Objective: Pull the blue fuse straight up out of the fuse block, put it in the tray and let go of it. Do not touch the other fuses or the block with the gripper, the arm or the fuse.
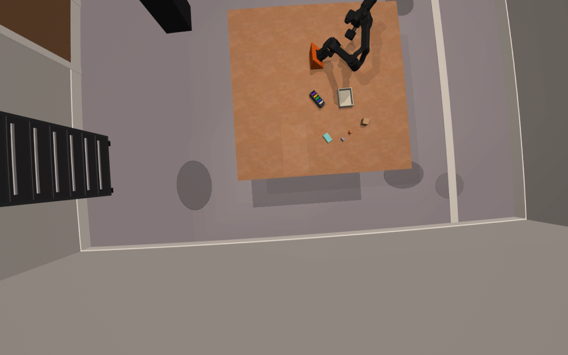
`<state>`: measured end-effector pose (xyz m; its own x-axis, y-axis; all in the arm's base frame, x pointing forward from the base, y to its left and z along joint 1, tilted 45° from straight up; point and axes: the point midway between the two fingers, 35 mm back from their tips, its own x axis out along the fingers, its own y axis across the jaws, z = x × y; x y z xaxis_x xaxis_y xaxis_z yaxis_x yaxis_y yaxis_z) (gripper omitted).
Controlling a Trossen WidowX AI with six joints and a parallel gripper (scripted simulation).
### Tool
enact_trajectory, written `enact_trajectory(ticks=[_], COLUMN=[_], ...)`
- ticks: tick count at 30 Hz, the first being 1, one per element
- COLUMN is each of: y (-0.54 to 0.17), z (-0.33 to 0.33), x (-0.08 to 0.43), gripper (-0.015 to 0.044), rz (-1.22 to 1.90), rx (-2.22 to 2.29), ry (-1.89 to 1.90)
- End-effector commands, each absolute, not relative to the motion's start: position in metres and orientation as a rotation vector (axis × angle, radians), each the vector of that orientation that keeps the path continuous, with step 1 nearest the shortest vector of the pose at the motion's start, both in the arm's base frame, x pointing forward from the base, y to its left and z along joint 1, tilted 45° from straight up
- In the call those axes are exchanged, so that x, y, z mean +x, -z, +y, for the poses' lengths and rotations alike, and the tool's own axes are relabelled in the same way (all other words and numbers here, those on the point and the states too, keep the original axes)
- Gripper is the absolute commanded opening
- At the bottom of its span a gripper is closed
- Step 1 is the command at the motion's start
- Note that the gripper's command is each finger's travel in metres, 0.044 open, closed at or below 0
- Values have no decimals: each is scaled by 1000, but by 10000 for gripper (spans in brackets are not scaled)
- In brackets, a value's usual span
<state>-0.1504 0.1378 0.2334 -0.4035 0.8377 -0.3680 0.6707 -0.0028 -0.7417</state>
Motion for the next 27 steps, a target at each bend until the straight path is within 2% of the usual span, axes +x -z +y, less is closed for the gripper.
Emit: enact_trajectory(ticks=[1,8,9,18,27], y=[-238,-250,-252,-270,-286], z=[148,190,197,251,291], x=[-147,-125,-120,-65,17], gripper=[269,85,74,74,74], rz=[-1986,-1602,-1546,-1078,-678], rx=[-1622,-1702,-1707,-1694,-1596], ry=[-1398,-1464,-1468,-1452,-1353])
